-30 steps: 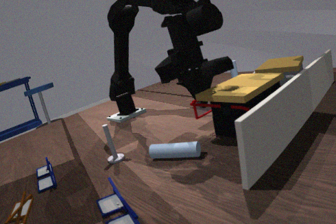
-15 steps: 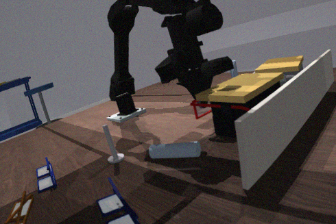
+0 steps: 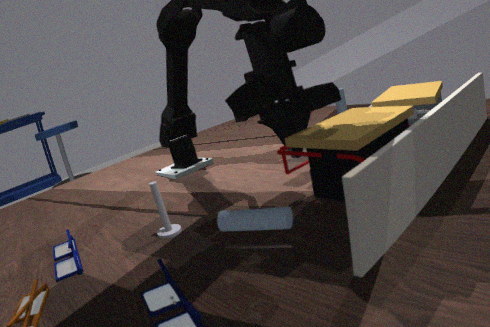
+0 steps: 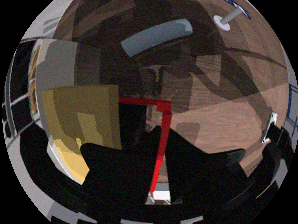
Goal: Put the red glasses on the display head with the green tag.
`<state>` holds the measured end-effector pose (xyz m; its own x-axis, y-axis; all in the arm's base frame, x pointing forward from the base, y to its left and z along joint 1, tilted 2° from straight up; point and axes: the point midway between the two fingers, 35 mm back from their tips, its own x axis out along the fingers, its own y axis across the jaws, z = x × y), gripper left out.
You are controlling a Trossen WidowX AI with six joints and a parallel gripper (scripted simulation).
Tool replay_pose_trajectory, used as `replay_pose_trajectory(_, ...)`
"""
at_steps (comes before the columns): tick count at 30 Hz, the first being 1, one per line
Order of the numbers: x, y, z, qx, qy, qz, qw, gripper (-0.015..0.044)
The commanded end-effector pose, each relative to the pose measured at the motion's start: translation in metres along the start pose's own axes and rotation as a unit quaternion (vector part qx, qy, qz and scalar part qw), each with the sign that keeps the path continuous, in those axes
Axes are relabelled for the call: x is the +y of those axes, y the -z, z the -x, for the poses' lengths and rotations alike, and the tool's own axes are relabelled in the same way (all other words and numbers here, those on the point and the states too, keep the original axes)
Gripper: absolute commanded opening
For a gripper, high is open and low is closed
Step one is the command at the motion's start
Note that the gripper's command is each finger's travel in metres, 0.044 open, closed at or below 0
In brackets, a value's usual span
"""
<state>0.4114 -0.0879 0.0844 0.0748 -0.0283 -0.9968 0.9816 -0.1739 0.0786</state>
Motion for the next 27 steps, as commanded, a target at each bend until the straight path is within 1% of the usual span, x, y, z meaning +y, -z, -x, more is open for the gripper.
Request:
replay_pose_trajectory(1,0.000,0.000,0.000,0.000,0.000,0.000,1.000,0.0026)
replay_pose_trajectory(4,0.000,0.000,0.000,0.000,0.000,0.000,1.000,0.0105)
replay_pose_trajectory(13,0.000,0.000,0.001,0.000,0.001,0.000,1.000,0.0107)
replay_pose_trajectory(21,0.002,0.002,0.030,0.001,0.037,-0.001,0.999,0.0107)
replay_pose_trajectory(27,-0.014,0.003,0.036,0.001,0.039,-0.001,0.999,0.0107)
